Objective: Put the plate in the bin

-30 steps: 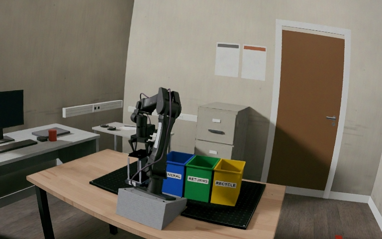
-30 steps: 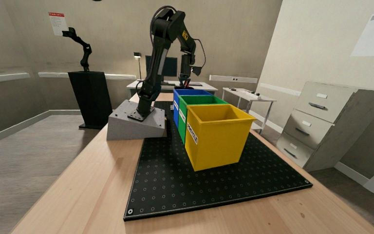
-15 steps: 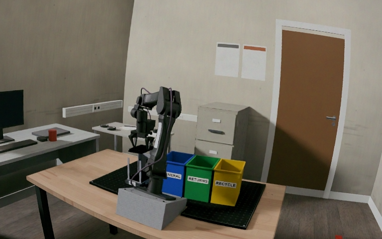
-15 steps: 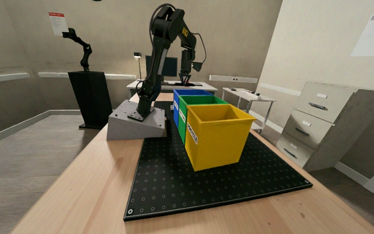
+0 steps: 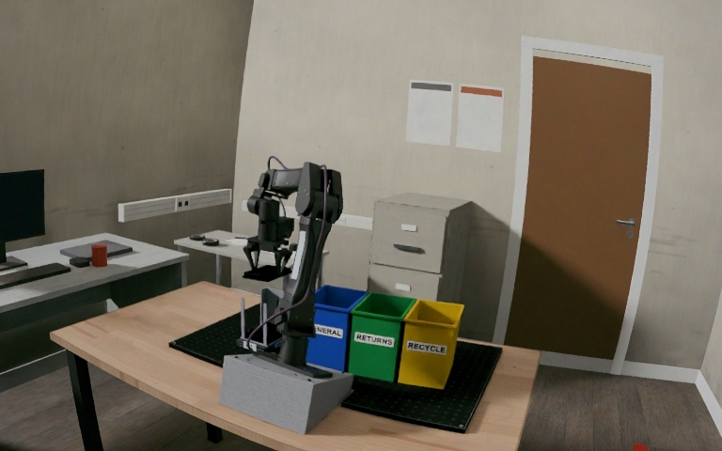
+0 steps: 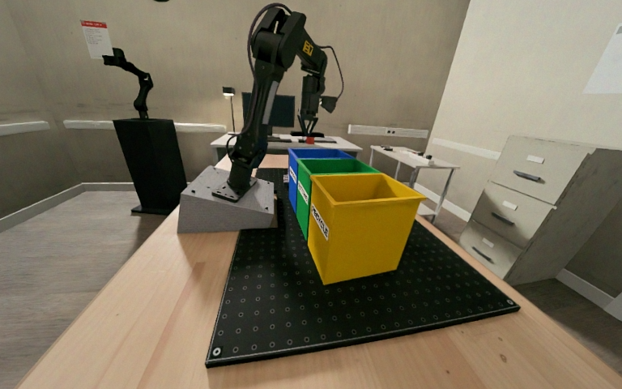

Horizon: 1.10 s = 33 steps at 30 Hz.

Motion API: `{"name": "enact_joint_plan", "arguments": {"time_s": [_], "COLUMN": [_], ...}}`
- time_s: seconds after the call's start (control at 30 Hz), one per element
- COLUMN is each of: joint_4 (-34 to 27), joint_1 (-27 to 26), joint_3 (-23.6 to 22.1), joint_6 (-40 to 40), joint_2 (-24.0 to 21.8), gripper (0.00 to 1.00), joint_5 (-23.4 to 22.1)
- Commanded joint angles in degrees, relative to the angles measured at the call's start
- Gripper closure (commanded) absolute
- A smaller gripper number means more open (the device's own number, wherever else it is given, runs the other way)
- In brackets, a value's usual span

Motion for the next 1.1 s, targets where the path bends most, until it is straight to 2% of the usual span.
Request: {"name": "enact_joint_plan", "arguments": {"time_s": [0.0,0.17,1.07], "joint_4": [-2.54,-3.64,-3.50], "joint_1": [1.36,1.62,1.67], "joint_3": [3.54,4.77,4.95], "joint_6": [0.88,1.15,1.06], "joint_2": [-2.19,-1.81,-1.73], "gripper": [1.00,1.00,1.00], "joint_5": [0.98,1.03,1.05]}}
